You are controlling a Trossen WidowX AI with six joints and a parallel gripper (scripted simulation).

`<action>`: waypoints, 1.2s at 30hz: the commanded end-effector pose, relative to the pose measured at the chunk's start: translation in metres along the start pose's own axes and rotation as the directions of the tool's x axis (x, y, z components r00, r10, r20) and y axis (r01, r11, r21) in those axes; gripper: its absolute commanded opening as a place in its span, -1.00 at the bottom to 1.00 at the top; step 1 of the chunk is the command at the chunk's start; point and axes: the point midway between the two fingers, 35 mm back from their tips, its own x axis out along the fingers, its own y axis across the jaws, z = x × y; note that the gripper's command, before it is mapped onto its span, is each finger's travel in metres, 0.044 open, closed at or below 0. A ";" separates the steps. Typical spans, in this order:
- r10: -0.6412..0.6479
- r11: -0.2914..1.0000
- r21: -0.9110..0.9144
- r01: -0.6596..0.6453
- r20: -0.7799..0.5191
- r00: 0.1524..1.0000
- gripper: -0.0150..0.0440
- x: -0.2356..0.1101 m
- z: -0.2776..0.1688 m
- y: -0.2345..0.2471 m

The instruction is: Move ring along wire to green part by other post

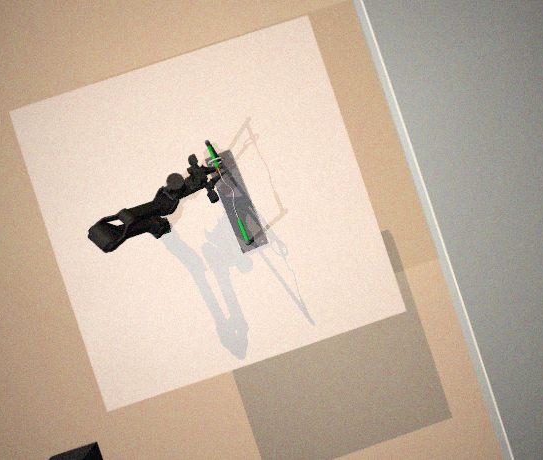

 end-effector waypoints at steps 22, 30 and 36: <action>-0.004 1.000 0.005 0.004 -0.002 1.000 0.05 -0.035 0.003 0.001; -0.006 1.000 0.007 0.006 -0.002 1.000 0.05 -0.047 0.001 0.000; -0.006 1.000 0.007 0.006 -0.002 1.000 0.05 -0.050 0.001 0.000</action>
